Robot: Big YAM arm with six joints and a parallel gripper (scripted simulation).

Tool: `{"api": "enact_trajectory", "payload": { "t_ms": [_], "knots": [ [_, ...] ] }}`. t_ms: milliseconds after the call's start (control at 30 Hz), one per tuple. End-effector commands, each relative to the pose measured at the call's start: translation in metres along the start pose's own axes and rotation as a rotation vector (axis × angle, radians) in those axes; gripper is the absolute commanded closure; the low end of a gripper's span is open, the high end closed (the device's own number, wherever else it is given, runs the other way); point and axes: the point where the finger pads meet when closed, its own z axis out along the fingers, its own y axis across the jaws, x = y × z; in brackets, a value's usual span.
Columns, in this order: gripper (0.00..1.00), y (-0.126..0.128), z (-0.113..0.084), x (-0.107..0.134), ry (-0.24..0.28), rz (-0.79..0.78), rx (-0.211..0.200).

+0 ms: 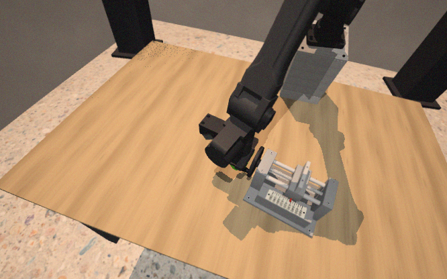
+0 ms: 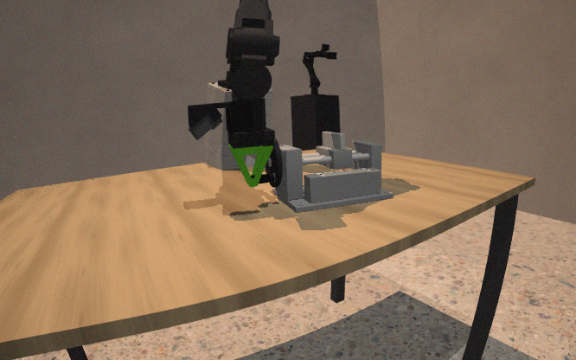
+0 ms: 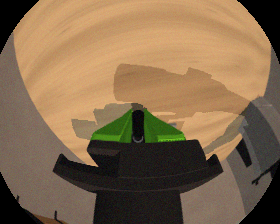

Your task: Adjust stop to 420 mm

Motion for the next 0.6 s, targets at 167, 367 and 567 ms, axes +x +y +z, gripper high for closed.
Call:
{"api": "enact_trajectory", "payload": {
  "t_ms": [167,367,567],
  "knots": [
    [0.94,0.058,-0.045,0.006,-0.012,-0.011,-0.122],
    [0.94,0.055,-0.052,0.007,-0.01,-0.01,-0.111],
    [0.94,0.053,-0.062,0.004,-0.009,-0.006,-0.112]
  ]
}}
